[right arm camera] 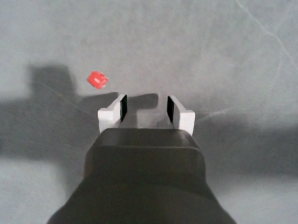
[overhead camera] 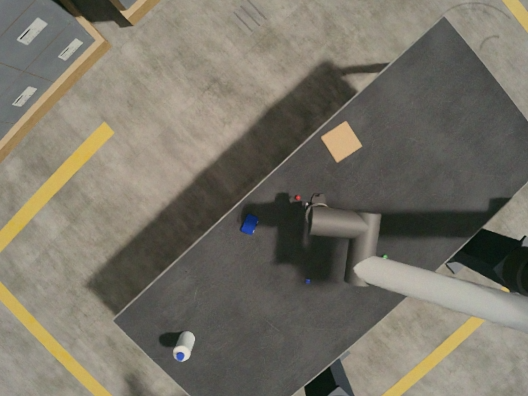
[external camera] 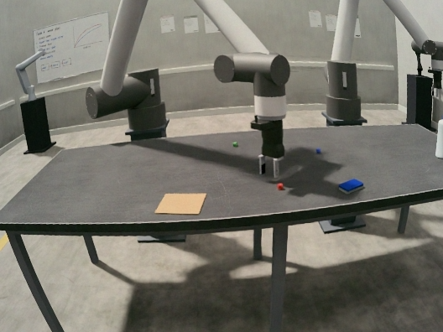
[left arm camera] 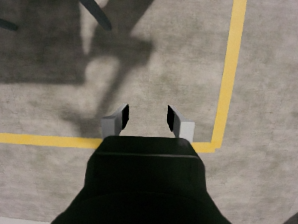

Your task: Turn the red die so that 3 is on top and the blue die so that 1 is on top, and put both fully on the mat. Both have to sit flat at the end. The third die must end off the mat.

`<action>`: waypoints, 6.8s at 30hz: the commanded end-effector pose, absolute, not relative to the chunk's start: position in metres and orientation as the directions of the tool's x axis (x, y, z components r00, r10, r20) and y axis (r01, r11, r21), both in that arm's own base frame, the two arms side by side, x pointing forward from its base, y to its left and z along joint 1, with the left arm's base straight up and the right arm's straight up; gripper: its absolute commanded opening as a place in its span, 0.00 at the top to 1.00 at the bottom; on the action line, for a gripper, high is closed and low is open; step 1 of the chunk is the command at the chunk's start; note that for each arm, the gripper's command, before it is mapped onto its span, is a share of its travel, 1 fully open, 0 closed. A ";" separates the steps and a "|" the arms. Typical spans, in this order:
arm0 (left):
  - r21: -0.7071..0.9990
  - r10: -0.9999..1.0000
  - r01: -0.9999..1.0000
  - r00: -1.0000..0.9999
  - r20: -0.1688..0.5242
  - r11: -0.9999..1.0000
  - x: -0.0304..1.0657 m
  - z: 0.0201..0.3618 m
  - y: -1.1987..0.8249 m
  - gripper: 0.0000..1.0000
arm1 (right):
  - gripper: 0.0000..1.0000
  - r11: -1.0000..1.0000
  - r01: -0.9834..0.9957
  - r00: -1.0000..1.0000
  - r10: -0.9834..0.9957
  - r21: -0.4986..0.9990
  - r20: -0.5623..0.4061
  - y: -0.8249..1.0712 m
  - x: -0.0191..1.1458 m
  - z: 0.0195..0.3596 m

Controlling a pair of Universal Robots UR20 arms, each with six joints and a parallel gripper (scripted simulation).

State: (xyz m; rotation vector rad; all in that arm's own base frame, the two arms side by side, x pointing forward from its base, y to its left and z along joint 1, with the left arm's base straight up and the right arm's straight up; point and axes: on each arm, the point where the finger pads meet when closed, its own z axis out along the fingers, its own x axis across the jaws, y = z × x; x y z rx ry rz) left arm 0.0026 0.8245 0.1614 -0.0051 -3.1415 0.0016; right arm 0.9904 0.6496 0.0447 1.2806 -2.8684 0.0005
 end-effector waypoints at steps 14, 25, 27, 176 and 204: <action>0.000 0.003 0.003 -1.000 0.000 1.000 0.003 0.162 0.825 0.00 | 0.00 0.667 -0.745 -0.667 -0.745 0.000 0.000 0.670 1.055 0.045; 0.000 0.003 0.003 -1.000 0.000 1.000 0.003 0.162 0.825 0.00 | 0.00 0.667 -0.745 -0.667 -0.745 0.000 0.000 0.672 1.063 0.045; 0.000 0.003 0.003 -1.000 0.000 1.000 0.003 0.162 0.825 0.00 | 0.00 0.667 -0.745 -0.667 -0.745 0.000 0.000 0.672 1.063 0.045; 0.000 0.003 0.003 -1.000 0.000 1.000 0.003 0.162 0.825 0.00 | 0.00 0.667 -0.745 -0.667 -0.745 0.000 0.000 0.888 0.719 0.045; 0.000 0.003 0.003 -1.000 0.000 1.000 0.003 0.162 0.825 0.00 | 0.00 0.667 -0.745 -0.667 -0.745 0.000 0.000 0.888 0.719 0.057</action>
